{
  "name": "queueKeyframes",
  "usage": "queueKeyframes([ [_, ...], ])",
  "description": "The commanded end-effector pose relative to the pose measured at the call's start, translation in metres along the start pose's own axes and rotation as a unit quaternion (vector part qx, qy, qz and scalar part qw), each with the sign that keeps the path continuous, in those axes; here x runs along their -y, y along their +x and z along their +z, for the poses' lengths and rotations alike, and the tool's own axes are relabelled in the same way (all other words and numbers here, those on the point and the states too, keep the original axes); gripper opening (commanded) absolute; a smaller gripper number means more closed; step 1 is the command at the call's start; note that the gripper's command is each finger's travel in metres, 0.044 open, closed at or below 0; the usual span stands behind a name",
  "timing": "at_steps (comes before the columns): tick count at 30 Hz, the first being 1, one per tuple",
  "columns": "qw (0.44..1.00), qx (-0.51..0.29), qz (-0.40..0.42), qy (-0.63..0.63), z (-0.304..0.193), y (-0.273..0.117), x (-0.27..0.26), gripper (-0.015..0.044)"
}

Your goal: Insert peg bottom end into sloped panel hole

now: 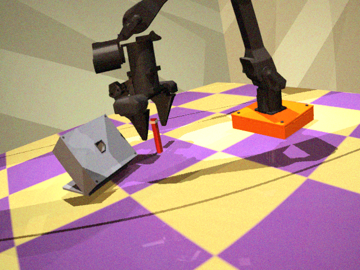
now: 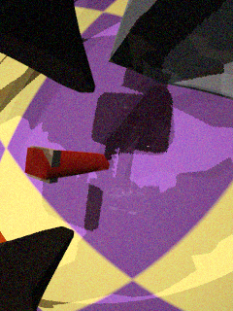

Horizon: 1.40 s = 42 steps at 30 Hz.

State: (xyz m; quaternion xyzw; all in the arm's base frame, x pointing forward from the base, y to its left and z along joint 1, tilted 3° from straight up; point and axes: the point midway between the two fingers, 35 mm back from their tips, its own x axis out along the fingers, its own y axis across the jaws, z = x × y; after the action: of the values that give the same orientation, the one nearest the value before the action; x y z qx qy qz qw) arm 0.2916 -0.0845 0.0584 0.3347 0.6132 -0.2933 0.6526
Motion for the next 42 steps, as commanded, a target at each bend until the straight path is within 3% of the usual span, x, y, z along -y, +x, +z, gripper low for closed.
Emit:
queueKeyframes([
  [1, 1.000, -0.005, -0.001, 0.002, -0.0016, 0.0079, 0.0000, 0.0440],
  [5, 1.000, -0.005, -0.001, 0.002, -0.0019, 0.0102, 0.0002, 0.0440],
  [20, 1.000, -0.001, -0.001, 0.000, -0.0011, 0.0066, 0.0006, 0.0046],
  [27, 1.000, -0.001, -0.001, 0.000, -0.0011, 0.0066, 0.0006, 0.0000],
  [42, 1.000, -0.001, -0.001, 0.000, -0.0008, 0.0046, 0.0005, 0.0000],
])
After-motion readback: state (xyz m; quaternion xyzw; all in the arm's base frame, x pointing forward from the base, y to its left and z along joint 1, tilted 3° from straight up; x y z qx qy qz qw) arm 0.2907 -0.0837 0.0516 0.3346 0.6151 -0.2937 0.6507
